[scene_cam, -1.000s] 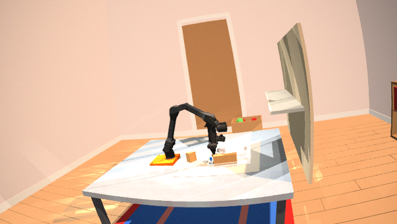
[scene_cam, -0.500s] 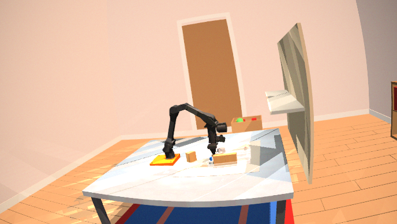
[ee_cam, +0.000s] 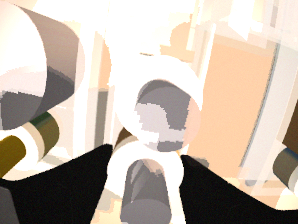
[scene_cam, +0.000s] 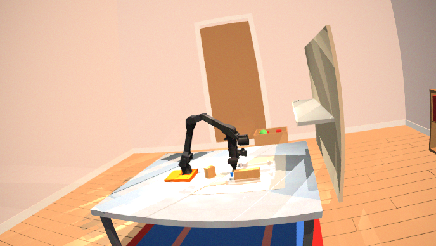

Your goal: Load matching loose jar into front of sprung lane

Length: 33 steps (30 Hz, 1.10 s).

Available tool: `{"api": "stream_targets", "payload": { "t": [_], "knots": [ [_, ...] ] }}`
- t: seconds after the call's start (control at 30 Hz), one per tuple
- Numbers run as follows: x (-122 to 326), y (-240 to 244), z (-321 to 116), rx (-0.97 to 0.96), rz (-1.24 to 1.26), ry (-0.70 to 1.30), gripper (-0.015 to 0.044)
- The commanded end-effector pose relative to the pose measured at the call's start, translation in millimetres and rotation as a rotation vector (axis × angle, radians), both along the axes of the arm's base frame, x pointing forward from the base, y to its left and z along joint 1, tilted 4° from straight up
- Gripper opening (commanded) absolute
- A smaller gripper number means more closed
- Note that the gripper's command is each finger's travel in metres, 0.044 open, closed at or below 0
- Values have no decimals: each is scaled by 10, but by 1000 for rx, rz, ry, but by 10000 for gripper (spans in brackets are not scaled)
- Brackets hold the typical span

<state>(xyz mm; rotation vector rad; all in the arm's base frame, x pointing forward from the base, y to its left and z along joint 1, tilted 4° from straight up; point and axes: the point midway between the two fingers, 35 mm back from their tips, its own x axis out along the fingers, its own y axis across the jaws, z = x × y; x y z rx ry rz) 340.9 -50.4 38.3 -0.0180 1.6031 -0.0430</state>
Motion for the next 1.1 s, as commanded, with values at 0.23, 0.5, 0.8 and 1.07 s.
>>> {"api": "stream_targets", "payload": {
  "t": [0.23, 0.5, 0.8, 1.07],
  "knots": [
    [1, 4, -4, 4, 1, -10, 0],
    [-13, 4, -4, 4, 1, -10, 0],
    [-28, 5, -4, 4, 1, -9, 0],
    [-41, 5, -4, 4, 1, -9, 0]
  ]
}}
